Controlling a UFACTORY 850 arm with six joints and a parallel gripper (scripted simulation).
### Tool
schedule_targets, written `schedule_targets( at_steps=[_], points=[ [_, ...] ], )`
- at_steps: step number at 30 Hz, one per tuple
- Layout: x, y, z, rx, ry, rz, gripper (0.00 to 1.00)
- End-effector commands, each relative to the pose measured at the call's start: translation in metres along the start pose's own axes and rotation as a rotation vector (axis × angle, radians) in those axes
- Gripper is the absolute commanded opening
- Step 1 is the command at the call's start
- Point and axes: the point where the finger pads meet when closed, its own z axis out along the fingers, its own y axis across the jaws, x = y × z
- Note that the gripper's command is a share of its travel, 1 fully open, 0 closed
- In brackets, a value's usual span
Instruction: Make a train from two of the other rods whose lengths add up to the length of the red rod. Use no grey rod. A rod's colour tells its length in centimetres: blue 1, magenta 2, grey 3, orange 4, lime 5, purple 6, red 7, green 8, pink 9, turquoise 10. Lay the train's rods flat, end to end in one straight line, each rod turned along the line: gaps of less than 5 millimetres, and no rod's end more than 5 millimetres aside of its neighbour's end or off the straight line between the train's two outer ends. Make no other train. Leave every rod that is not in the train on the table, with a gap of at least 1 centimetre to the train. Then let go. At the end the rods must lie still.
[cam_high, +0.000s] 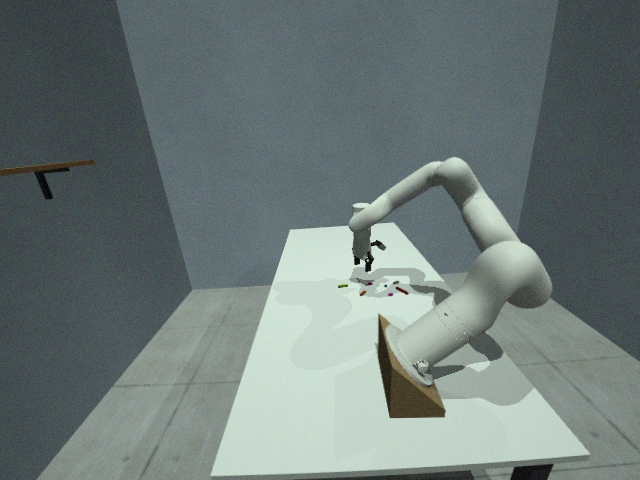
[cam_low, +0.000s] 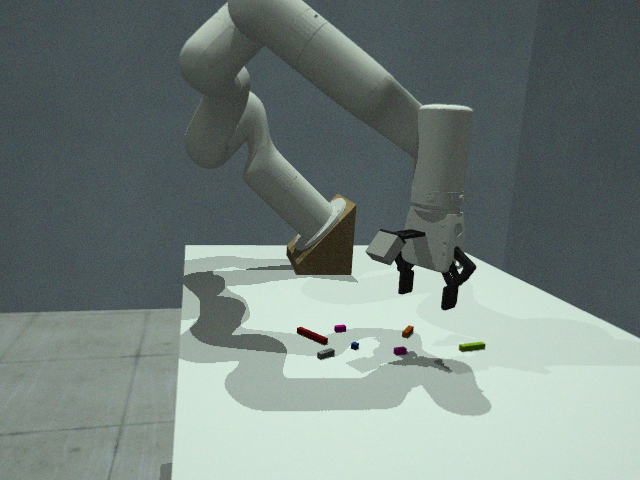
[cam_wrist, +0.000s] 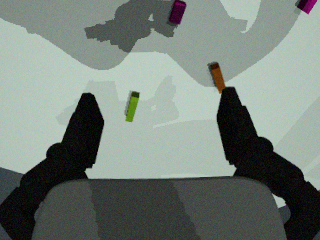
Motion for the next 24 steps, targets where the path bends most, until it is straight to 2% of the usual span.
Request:
schedule_targets(
  at_steps=[1,14,16,17,24],
  points=[
    [-0.004,-0.003,0.000,0.010,0.008,0.168,1.00],
    [-0.015,-0.009,0.002,0.011,0.006,0.591,1.00],
    [-0.015,-0.009,0.002,0.011,0.006,0.591,1.00],
    [-0.017,-0.010,0.002,0.012,0.006,0.673,1.00],
    [-0.023,-0.013,0.003,0.012,0.005,0.901,1.00]
  ],
)
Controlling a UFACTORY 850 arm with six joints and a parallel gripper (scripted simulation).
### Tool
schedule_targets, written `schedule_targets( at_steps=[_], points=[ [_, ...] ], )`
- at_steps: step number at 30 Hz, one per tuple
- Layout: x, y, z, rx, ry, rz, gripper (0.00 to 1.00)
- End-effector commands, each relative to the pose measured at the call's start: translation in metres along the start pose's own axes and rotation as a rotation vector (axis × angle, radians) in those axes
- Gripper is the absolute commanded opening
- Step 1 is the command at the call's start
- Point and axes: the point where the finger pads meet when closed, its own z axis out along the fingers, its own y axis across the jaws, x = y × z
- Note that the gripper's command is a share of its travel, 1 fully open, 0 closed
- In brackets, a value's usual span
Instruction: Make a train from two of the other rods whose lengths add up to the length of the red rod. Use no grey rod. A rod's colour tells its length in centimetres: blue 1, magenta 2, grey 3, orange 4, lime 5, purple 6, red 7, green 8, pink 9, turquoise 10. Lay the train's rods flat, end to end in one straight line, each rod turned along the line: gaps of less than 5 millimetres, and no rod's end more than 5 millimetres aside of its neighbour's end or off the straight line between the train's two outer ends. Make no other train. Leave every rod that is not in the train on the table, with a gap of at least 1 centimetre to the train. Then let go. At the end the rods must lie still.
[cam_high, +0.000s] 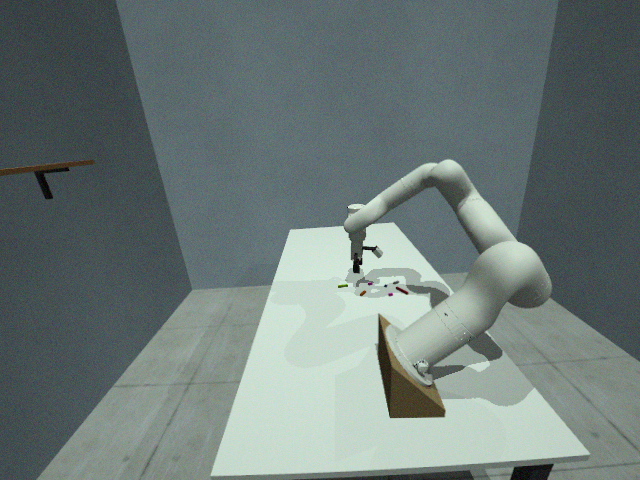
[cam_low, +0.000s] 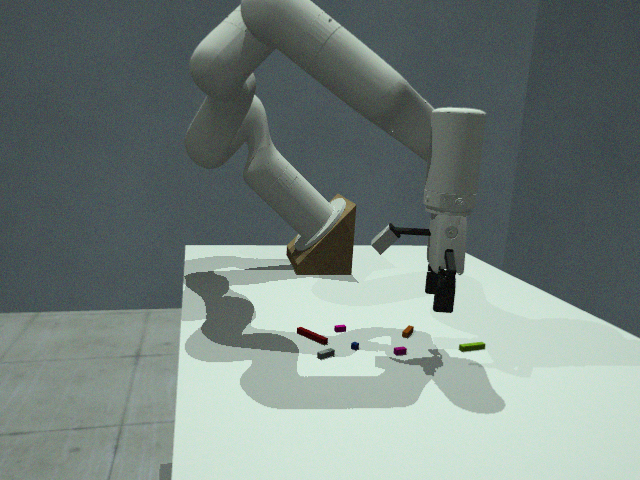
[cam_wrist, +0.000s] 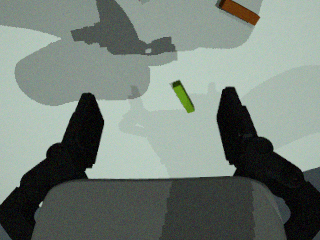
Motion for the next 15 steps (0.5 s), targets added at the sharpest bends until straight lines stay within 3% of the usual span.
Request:
schedule_targets(
  at_steps=[1,15],
  points=[
    [-0.005,0.001,0.000,0.013,-0.001,0.168,1.00],
    [-0.017,0.005,0.002,0.012,-0.004,0.612,1.00]
  ],
)
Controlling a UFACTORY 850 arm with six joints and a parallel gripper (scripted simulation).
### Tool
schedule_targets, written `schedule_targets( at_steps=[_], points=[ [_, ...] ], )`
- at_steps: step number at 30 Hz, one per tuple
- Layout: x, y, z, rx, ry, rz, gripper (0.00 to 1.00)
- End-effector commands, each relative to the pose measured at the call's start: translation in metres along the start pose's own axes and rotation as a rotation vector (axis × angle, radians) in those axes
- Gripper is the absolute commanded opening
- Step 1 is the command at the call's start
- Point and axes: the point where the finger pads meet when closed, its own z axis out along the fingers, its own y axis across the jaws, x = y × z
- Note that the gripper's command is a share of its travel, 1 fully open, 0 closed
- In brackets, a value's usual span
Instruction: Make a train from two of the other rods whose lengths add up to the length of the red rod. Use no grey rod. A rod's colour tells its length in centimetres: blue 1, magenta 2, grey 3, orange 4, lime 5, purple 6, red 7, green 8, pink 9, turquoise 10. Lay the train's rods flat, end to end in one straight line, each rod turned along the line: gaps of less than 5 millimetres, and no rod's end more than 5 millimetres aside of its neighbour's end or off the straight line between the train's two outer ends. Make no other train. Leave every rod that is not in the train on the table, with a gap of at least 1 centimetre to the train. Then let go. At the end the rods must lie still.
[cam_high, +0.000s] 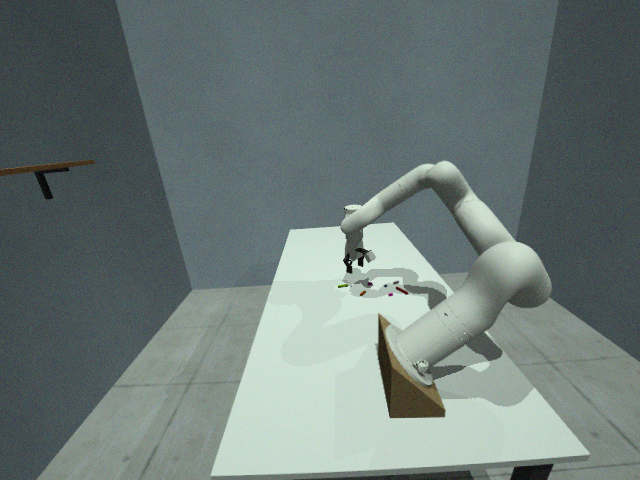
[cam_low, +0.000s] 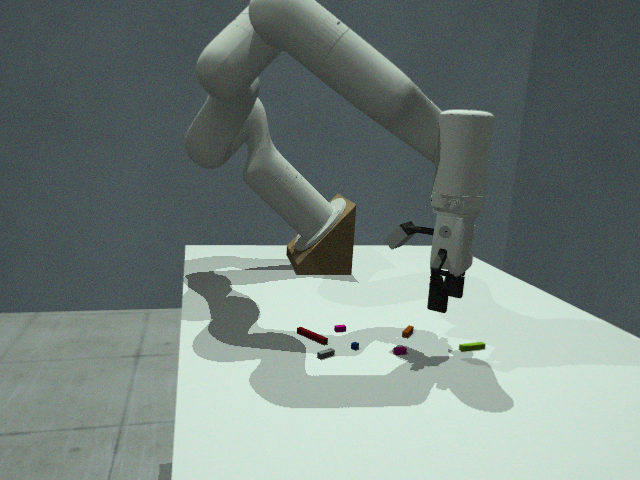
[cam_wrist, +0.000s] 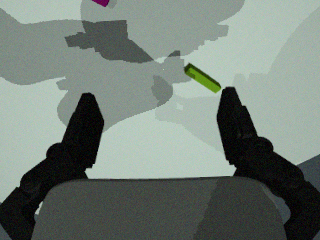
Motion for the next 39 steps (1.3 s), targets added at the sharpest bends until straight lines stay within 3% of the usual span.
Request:
schedule_targets(
  at_steps=[1,9,11,26,28,39],
  points=[
    [-0.004,0.003,0.000,0.010,-0.007,0.168,1.00],
    [-0.009,0.009,0.001,0.010,-0.008,0.436,1.00],
    [-0.009,0.009,0.001,0.010,-0.008,0.436,1.00],
    [-0.020,0.021,0.005,0.007,-0.011,0.980,1.00],
    [-0.020,0.021,0.005,0.007,-0.011,0.980,1.00],
    [-0.028,0.030,0.007,0.005,-0.012,1.390,1.00]
  ],
)
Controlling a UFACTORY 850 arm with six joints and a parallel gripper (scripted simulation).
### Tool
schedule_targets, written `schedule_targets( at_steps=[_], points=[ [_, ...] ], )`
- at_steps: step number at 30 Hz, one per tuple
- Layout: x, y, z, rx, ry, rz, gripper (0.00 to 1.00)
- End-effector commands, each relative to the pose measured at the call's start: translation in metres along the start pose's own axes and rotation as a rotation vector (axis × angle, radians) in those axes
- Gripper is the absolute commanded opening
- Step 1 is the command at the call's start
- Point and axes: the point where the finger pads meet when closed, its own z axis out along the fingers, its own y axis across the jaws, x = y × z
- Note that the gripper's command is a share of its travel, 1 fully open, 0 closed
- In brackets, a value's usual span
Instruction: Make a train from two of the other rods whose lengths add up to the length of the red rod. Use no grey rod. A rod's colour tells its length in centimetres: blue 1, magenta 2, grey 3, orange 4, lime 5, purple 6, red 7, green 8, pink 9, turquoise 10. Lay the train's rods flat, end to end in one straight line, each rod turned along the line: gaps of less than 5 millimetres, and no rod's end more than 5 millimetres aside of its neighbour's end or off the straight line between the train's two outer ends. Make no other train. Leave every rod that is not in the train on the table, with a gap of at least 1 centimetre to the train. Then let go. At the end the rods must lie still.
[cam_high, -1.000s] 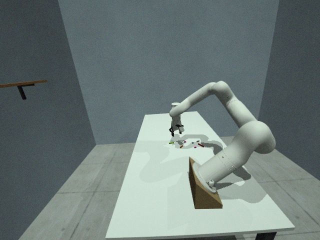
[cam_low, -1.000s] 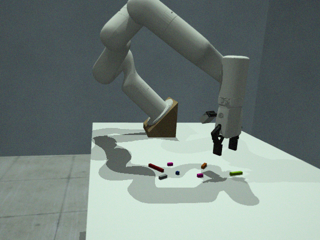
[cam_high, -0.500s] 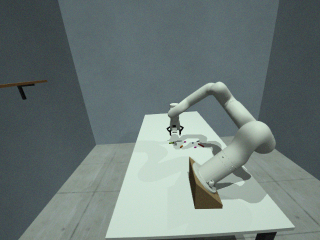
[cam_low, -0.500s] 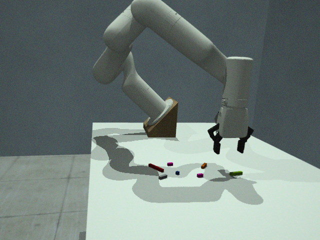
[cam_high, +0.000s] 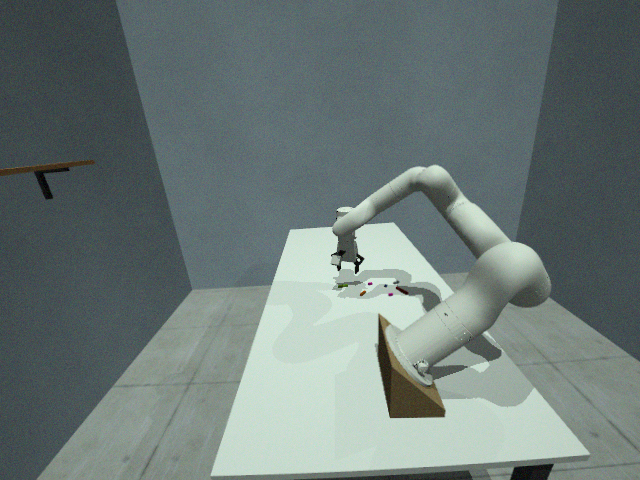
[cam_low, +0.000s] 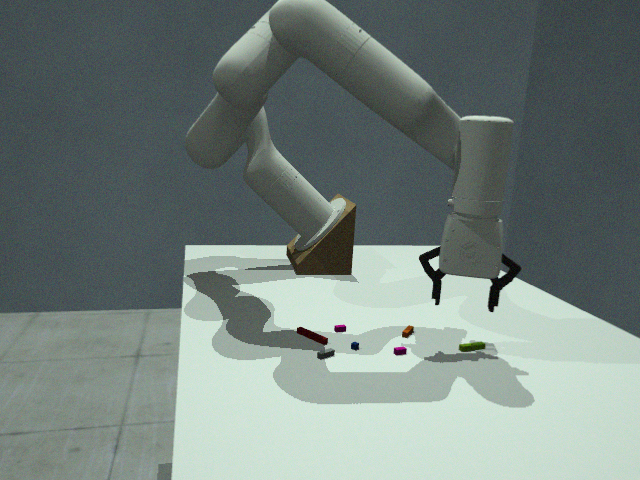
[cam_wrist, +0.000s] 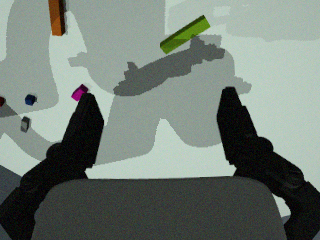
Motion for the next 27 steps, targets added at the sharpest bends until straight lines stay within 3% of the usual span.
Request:
schedule_targets(
  at_steps=[1,6,21,27],
  points=[
    [0.002,0.004,0.000,-0.004,-0.012,0.168,1.00],
    [0.004,0.007,0.001,-0.004,-0.012,0.268,1.00],
    [0.012,0.020,0.004,-0.007,-0.011,0.800,1.00],
    [0.014,0.022,0.005,-0.008,-0.011,0.890,1.00]
  ],
)
